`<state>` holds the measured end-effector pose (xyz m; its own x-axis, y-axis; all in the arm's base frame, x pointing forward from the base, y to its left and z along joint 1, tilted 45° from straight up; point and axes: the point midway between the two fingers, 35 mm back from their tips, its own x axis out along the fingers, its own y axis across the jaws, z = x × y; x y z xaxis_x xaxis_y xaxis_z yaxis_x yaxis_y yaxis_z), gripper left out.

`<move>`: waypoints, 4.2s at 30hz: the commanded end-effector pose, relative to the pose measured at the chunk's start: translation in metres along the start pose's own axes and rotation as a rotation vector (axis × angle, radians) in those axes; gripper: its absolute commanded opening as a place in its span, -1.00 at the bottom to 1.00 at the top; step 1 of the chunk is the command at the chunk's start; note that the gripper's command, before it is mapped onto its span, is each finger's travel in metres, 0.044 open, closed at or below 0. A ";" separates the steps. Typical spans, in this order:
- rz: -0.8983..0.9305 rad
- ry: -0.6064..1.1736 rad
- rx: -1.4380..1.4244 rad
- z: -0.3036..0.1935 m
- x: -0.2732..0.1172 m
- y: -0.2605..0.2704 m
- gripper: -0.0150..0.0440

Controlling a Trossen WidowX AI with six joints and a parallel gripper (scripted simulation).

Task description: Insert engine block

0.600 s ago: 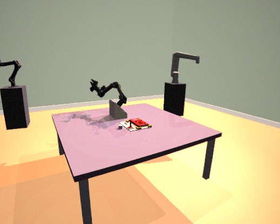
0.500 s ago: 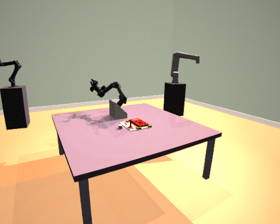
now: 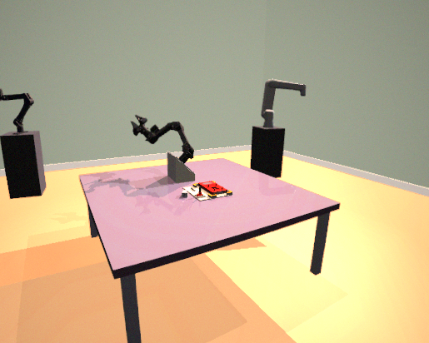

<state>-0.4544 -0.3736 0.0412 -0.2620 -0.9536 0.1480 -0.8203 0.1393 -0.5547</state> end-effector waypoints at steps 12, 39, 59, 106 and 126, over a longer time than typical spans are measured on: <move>0.024 -0.176 0.432 0.070 0.047 -0.049 1.00; 0.074 -0.518 0.833 0.206 0.087 -0.172 1.00; 0.317 -0.834 1.255 0.306 0.073 -0.278 1.00; 1.889 -0.979 1.717 0.472 -0.153 -0.498 1.00; 2.544 -0.396 1.435 0.476 -0.296 -0.548 1.00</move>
<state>0.3036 -0.3177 -0.0909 0.5751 0.2013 -0.7929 0.7472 0.2653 0.6093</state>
